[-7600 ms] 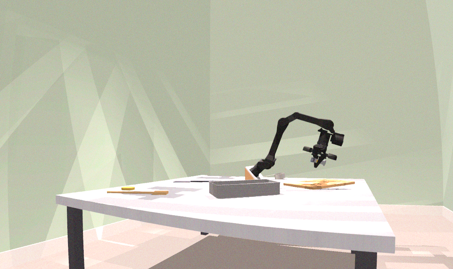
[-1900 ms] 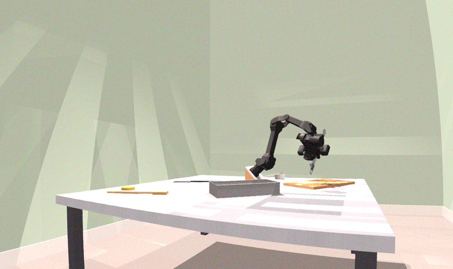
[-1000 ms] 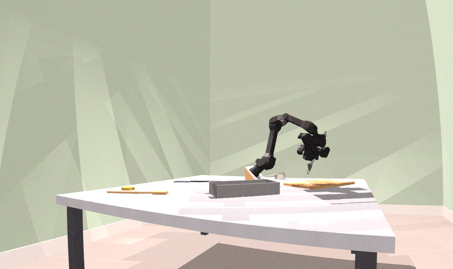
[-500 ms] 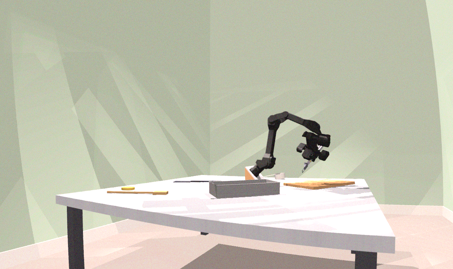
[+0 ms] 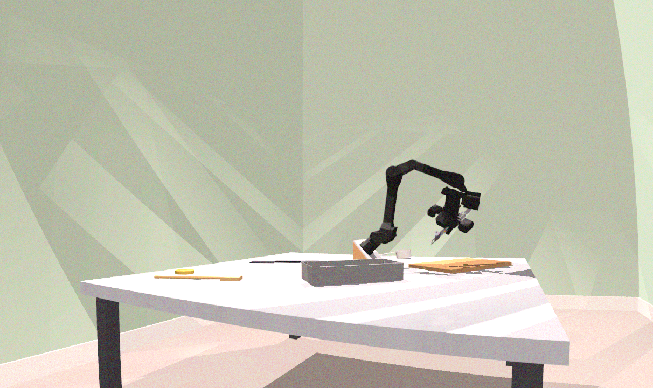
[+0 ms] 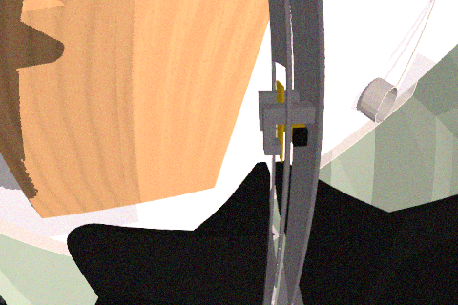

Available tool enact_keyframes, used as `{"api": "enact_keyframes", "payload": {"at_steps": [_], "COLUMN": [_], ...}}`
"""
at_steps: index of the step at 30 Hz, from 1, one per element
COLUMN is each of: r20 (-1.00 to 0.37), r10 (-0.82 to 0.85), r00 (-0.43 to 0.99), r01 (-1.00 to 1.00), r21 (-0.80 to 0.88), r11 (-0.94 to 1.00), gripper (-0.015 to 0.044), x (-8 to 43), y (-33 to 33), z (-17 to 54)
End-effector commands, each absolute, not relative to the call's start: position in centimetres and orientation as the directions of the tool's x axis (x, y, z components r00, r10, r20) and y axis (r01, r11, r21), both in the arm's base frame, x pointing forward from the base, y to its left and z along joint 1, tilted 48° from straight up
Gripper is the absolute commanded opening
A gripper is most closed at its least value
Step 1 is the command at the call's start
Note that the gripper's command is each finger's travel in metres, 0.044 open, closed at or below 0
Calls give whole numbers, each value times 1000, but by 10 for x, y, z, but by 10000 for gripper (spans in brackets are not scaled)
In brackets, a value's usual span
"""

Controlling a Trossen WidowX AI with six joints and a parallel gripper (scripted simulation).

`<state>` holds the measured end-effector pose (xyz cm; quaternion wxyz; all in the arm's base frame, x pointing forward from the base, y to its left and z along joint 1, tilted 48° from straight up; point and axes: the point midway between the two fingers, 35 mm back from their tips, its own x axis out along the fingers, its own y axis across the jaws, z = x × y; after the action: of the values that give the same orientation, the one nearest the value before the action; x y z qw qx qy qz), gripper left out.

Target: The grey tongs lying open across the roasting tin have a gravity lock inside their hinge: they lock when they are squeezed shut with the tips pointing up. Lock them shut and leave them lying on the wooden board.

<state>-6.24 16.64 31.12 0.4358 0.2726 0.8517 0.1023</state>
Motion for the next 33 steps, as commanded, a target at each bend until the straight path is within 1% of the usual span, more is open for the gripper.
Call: {"api": "enact_keyframes", "payload": {"at_steps": [1, 17, 33], "r20": [-724, -802, -788], "r10": [540, 541, 610], "r00": [-429, -254, -84], "r01": [381, 412, 448], "r21": [398, 416, 517], "r11": [835, 810, 729], "gripper": [-150, -150, -150], "x": [-63, -60, -57], "y": [166, 165, 168], "z": [312, 316, 333]}}
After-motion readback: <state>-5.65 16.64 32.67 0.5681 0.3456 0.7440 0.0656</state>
